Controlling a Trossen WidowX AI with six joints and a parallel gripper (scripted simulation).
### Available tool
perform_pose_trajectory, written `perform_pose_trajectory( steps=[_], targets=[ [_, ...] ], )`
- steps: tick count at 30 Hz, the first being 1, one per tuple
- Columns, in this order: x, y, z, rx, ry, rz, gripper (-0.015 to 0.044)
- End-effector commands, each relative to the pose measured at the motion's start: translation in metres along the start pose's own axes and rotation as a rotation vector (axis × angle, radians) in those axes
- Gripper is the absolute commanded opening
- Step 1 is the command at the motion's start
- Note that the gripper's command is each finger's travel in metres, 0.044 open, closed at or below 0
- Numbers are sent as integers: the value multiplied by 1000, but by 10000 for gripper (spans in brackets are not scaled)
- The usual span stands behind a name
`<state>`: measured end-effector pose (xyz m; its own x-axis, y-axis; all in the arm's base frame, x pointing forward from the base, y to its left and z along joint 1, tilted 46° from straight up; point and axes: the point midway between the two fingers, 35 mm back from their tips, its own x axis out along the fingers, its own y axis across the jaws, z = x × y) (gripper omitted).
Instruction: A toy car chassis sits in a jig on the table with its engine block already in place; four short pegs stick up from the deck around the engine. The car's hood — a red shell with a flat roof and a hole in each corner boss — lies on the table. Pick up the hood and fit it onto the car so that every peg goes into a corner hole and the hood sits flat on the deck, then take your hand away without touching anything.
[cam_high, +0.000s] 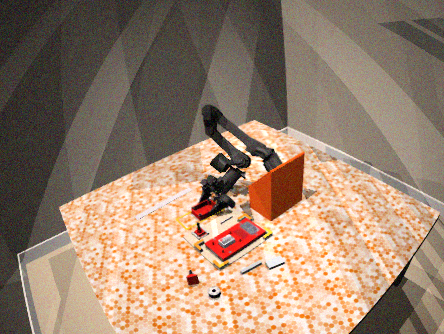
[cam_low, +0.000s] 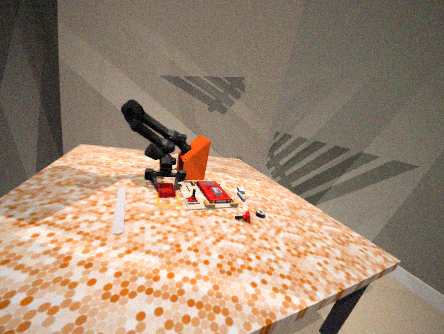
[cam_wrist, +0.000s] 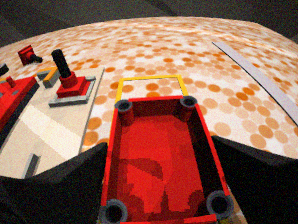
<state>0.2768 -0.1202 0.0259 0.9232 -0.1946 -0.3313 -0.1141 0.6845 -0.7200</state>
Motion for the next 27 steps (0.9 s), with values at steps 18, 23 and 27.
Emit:
perform_pose_trajectory(
  steps=[18,23,27],
  targets=[
    [-2,-2,8,0,2,1,12],
    [-3,-2,13,0,2,1,0],
    [-5,-3,17,0,2,1,0]
  ],
)
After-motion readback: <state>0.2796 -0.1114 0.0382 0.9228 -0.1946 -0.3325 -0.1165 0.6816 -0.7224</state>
